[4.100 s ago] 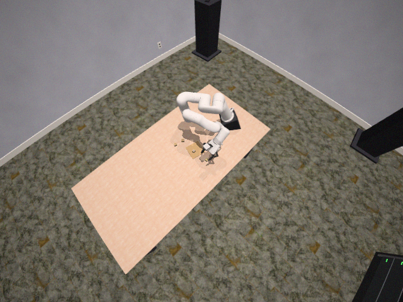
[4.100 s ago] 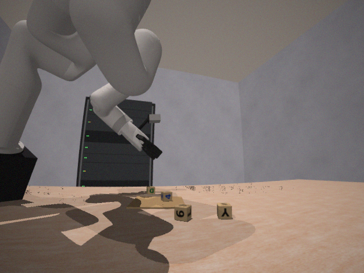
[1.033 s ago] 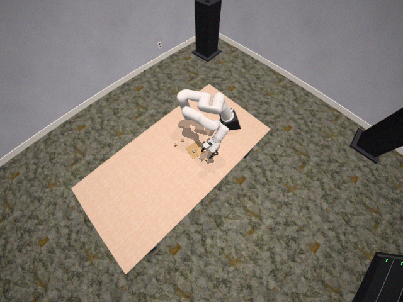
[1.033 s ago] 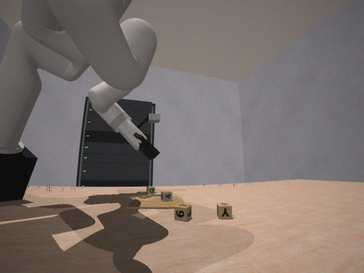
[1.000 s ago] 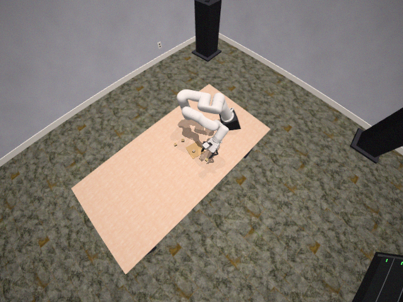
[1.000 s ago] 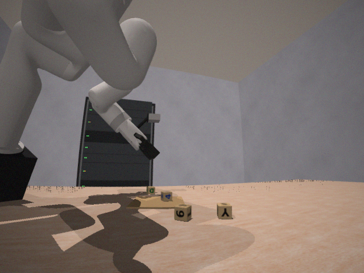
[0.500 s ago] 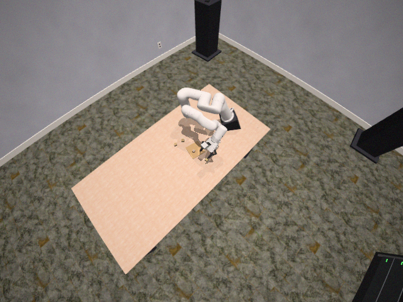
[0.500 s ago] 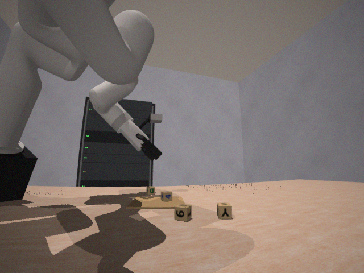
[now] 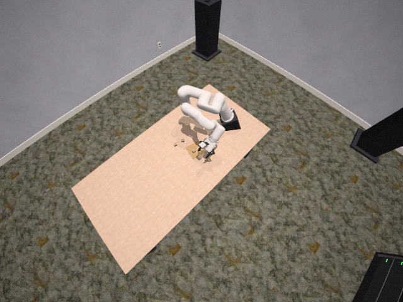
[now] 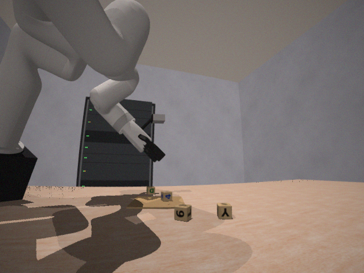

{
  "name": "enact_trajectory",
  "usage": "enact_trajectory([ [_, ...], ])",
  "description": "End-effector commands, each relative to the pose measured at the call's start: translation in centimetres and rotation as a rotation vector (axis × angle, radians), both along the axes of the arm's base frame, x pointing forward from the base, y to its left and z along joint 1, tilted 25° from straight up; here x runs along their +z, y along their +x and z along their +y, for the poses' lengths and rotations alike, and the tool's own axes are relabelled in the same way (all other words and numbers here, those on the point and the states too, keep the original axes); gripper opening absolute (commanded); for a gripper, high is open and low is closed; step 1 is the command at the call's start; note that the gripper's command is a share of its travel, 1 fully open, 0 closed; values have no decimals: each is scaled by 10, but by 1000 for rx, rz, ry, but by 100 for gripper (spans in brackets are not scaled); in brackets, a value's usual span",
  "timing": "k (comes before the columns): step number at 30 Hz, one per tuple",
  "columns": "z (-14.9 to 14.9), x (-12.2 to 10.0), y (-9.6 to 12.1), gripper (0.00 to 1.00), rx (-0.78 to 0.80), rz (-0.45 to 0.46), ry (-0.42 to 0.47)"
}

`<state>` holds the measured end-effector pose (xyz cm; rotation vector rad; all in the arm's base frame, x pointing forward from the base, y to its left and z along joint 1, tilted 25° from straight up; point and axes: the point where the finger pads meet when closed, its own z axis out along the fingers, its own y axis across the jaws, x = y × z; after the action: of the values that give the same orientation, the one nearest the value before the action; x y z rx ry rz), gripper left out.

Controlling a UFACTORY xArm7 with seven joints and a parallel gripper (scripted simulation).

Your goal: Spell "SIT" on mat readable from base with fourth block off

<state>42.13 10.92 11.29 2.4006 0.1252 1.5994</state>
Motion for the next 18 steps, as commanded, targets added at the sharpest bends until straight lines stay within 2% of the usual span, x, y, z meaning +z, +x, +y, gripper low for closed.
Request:
enact_trajectory([
  [1,-1,1,1,100,6,-2,1],
  [6,-1,1,1,100,6,-2,1],
  [7,-15,3,6,100,6,-3,-1],
  [18,-15,3,6,100,6,-3,-1],
])
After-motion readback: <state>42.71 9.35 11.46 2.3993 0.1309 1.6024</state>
